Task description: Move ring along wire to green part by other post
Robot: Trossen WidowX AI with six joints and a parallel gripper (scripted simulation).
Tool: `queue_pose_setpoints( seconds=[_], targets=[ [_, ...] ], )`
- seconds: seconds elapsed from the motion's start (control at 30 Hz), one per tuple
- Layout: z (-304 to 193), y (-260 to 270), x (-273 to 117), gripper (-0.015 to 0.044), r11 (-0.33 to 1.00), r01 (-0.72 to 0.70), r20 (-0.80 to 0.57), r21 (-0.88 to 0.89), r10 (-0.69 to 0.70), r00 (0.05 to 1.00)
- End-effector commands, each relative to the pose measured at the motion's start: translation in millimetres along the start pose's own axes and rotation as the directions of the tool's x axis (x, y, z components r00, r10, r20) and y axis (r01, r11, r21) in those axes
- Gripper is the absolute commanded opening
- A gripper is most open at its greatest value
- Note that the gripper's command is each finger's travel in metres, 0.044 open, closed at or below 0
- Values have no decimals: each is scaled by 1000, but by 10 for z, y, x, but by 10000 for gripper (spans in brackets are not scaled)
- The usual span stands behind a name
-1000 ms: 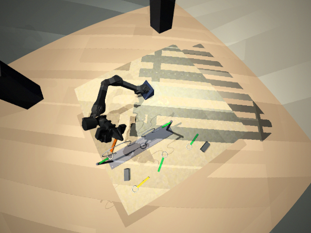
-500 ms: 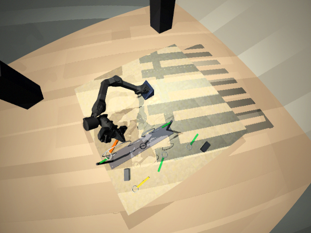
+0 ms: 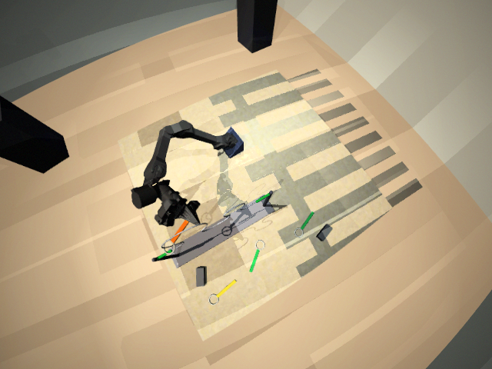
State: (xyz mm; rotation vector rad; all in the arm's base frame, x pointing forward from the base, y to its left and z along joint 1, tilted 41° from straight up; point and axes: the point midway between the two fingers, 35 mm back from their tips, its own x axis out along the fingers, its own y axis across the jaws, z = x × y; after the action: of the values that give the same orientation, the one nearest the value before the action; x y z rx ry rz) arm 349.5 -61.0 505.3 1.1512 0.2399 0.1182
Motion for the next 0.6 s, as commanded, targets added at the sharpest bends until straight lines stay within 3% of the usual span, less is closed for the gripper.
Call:
queue_pose_setpoints(
  seconds=[0.0, 0.57],
  targets=[
    [5, -3, -6, -150, 998, 17, 7, -56, -17, 1000],
    [18, -92, -5, -150, 969, 95, 27, -227, -91, 995]
  ],
)
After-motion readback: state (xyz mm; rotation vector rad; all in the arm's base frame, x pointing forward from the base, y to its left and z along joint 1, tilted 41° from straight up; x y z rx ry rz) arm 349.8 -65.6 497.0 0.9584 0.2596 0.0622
